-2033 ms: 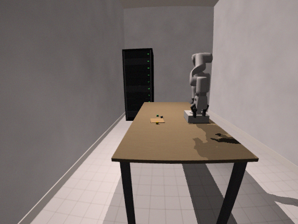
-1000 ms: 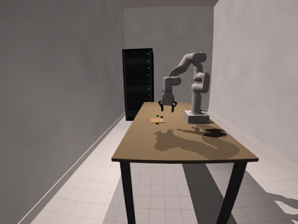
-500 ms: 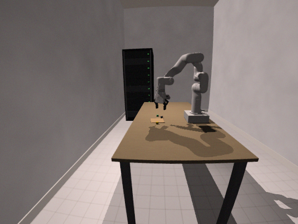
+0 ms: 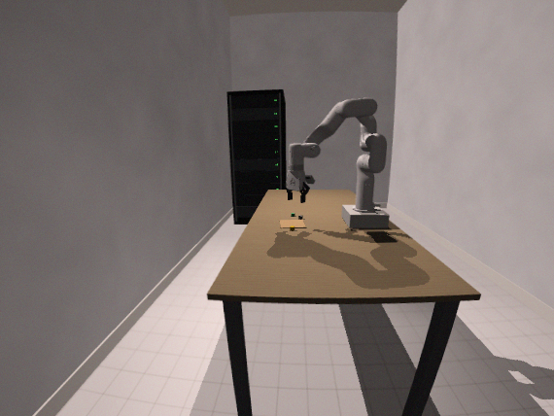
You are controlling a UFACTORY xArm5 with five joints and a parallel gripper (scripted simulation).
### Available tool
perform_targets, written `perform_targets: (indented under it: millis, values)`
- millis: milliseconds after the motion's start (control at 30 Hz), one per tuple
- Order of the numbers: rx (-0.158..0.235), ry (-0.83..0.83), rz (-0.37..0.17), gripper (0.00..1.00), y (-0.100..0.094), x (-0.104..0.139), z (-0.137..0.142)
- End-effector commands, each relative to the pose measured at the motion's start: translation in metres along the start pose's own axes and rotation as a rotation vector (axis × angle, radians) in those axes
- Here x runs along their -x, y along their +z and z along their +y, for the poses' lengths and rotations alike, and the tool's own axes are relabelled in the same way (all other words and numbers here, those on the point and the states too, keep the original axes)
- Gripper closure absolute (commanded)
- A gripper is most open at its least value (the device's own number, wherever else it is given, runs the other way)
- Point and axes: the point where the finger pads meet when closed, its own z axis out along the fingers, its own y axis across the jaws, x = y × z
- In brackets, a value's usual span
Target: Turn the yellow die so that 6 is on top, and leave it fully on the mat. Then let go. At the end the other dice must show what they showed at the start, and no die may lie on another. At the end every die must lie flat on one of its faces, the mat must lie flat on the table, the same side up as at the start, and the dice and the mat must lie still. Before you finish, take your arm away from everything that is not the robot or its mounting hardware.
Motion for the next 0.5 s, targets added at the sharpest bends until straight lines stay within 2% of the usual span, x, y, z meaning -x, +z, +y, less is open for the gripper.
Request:
perform_targets:
  millis: [0, 133, 267, 333, 467]
  values:
    - [-0.002, 0.008, -0.003, 0.0, 0.001, 0.001, -0.001]
    - [-0.002, 0.028, -0.004, 0.0, 0.019, 0.001, -0.001]
    - [-0.002, 0.028, -0.004, 0.0, 0.054, 0.002, 0.0]
    - [-0.002, 0.028, -0.004, 0.0, 0.054, 0.002, 0.0]
    - [-0.002, 0.028, -0.004, 0.0, 0.089, 0.002, 0.0]
